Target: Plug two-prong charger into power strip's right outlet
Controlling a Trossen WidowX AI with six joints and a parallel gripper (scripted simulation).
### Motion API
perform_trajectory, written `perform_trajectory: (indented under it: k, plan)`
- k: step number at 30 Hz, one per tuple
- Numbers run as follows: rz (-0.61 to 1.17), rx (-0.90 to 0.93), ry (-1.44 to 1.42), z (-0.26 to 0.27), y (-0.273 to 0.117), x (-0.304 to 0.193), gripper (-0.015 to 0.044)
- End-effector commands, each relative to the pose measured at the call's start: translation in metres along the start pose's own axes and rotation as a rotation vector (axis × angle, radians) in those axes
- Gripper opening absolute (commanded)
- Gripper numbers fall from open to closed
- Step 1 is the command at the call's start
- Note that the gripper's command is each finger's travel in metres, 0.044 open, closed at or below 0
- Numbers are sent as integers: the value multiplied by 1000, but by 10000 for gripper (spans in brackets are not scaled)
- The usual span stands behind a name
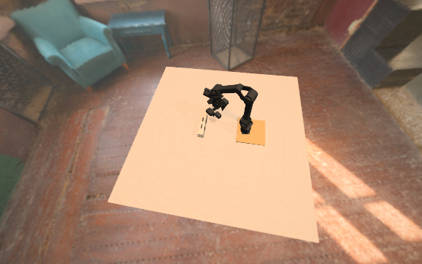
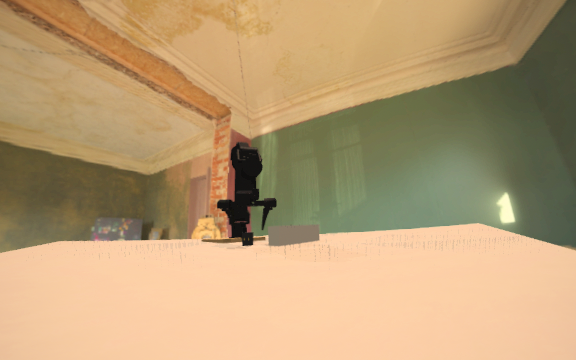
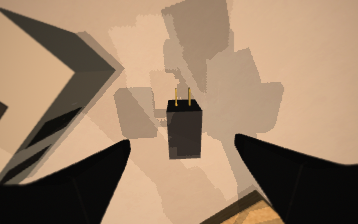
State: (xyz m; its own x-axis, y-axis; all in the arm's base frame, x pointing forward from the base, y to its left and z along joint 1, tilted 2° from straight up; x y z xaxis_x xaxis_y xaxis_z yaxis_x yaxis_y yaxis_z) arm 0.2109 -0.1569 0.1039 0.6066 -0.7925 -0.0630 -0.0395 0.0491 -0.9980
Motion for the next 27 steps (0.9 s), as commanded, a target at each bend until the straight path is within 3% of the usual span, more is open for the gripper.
perform_trajectory:
  k: [1, 23, 27]
  plan:
    - [9, -8, 6, -1, 10, 0, 440]
    - [9, -8, 6, -2, 38, 1, 440]
    - [4, -1, 2, -1, 34, 1, 335]
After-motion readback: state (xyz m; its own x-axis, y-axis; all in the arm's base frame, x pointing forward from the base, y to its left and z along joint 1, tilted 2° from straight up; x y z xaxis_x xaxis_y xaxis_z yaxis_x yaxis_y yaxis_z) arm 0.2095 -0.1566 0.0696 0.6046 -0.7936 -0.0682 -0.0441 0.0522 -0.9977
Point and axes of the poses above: the point midway between the two fingers, 35 mm back from their tips, its own y axis out along the fingers, its own z axis across the jaws, x = y × z, the point moved 4 cm from there along -y, back along the fingers
